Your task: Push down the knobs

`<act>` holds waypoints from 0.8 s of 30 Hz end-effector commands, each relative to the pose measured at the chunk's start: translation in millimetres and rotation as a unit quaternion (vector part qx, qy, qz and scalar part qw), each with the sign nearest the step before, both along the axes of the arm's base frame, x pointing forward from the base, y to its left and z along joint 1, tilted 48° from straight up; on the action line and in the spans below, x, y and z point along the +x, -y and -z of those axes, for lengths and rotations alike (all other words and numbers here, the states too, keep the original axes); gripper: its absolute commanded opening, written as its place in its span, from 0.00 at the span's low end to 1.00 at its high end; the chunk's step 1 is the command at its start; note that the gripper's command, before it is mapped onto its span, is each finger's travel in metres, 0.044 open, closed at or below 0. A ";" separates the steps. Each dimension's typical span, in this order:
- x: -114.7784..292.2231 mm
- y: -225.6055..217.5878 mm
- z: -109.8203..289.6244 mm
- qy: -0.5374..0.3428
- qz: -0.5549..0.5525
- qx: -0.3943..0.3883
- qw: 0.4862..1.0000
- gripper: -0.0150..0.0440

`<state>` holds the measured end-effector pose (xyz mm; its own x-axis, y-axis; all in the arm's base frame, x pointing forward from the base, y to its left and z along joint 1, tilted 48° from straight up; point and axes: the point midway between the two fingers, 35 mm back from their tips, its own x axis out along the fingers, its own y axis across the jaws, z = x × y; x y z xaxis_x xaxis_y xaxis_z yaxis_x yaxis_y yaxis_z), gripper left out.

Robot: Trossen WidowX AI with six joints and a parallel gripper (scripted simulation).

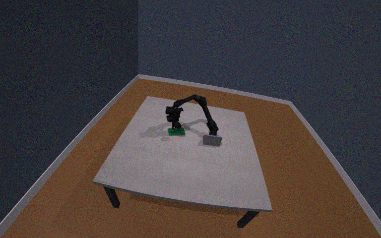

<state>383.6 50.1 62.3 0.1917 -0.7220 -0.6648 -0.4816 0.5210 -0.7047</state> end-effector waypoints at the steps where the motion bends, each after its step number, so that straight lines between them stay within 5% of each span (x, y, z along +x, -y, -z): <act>1: 1.0 7.4 3.7 0.000 0.006 -0.001 1.000 0.25; 24: 1.5 15.0 10.6 0.000 0.006 -0.001 1.000 0.25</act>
<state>383.1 49.1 60.8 0.2047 -0.7186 -0.6647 -0.4850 0.5154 -0.7065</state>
